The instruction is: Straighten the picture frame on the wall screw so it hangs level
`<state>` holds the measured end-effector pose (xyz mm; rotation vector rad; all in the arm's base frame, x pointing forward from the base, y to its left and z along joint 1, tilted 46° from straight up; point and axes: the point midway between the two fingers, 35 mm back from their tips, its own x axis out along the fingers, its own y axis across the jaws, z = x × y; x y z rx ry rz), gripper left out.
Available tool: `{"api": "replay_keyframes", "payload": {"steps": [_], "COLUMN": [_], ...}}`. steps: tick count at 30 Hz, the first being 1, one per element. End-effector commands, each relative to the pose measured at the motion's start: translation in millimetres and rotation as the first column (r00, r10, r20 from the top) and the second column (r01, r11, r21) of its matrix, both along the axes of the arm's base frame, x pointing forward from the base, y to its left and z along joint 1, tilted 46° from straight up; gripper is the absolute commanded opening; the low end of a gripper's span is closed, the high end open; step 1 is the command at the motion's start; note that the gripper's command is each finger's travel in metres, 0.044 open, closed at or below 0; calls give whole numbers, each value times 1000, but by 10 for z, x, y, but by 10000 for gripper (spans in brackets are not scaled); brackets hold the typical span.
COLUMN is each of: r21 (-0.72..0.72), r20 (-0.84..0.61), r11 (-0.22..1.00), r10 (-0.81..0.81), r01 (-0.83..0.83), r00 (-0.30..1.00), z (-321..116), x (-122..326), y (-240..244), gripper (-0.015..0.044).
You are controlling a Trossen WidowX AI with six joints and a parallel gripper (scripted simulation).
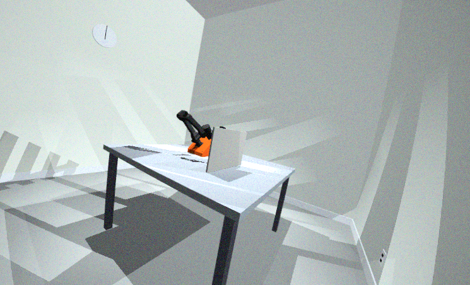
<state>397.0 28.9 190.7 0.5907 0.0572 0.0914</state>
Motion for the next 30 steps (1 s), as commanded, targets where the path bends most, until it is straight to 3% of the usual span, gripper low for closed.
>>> {"api": "replay_keyframes", "payload": {"steps": [1,30], "r21": [4,4], "r20": [16,16], "r11": [1000,1000], "r10": [17,17], "r01": [-17,-17], "r00": [1000,1000], "z": [58,99], "x": [-5,-1], "y": [37,9], "gripper": [0,0]}}
